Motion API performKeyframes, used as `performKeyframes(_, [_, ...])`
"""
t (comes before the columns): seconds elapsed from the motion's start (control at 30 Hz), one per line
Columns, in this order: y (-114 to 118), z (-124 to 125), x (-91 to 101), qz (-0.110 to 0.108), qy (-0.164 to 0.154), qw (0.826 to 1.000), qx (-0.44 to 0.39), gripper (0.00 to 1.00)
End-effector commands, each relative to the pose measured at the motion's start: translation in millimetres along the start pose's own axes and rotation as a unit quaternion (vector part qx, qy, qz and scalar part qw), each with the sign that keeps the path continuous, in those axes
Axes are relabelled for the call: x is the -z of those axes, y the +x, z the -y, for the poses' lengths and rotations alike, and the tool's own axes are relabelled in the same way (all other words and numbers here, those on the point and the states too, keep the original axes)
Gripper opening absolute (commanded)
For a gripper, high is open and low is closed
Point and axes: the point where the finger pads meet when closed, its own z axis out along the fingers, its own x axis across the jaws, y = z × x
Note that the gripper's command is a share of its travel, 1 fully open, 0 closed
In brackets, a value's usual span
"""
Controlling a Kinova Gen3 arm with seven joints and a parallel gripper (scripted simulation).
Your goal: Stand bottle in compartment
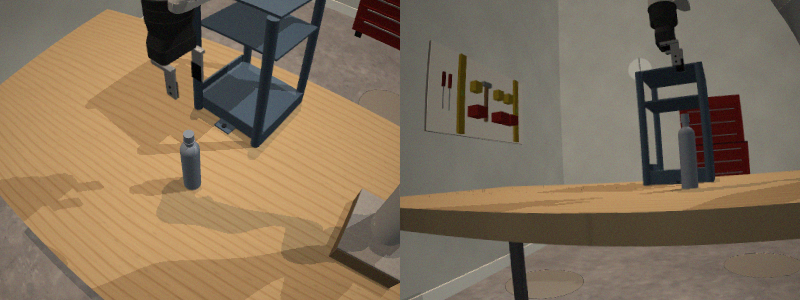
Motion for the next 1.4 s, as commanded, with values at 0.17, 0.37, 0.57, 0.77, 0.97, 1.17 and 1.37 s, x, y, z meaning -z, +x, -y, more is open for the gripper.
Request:
performKeyframes(0.17, [2.4, 1.7, 0.0, 0.012, -0.013, 1.0, -0.01, 1.0])
performKeyframes(0.37, [2.5, 1.6, -2.0, 0.035, -0.038, 0.998, -0.033, 1.0])
performKeyframes(0.57, [2.4, 1.8, -5.4, 0.065, -0.067, 0.994, -0.063, 1.0])
performKeyframes(0.77, [2.5, 1.9, -8.0, 0.089, -0.091, 0.988, -0.087, 1.0])
performKeyframes(0.97, [2.6, 2.0, -12.2, 0.129, -0.131, 0.975, -0.128, 1.0])
performKeyframes(1.17, [2.7, 2.1, -17.2, 0.175, -0.178, 0.952, -0.175, 1.0])
performKeyframes(1.37, [2.8, 2.0, -20.7, 0.209, -0.213, 0.931, -0.209, 1.0])
